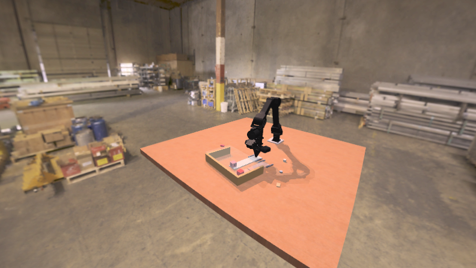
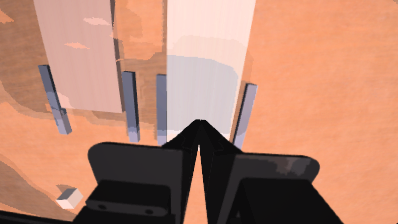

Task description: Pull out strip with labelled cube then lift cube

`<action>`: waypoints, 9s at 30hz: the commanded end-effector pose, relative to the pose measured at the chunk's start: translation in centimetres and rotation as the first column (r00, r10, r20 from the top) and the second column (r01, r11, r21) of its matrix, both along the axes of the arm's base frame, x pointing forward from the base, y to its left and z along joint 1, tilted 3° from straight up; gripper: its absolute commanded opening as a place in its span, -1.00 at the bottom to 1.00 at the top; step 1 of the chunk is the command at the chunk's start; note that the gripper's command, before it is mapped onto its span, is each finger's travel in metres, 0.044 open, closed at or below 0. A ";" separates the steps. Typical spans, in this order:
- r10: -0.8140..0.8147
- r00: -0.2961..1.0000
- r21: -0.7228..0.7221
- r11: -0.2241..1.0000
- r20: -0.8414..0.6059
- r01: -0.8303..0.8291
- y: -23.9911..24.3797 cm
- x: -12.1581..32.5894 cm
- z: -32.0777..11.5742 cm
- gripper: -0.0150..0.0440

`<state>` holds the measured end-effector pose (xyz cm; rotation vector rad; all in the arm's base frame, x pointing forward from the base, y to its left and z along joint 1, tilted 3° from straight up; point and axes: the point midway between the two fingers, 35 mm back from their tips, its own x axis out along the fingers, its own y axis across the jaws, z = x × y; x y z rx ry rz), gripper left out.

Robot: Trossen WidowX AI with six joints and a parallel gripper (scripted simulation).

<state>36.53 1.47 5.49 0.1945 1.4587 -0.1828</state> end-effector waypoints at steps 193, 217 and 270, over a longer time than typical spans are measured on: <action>-0.099 0.995 0.008 0.995 -0.018 0.099 -1.7 4.9 6.5 0.73; -0.099 0.995 0.008 0.995 -0.018 0.099 -1.7 5.3 2.6 0.36; -0.099 0.995 0.007 0.995 -0.023 0.099 -1.7 -1.2 5.1 -0.49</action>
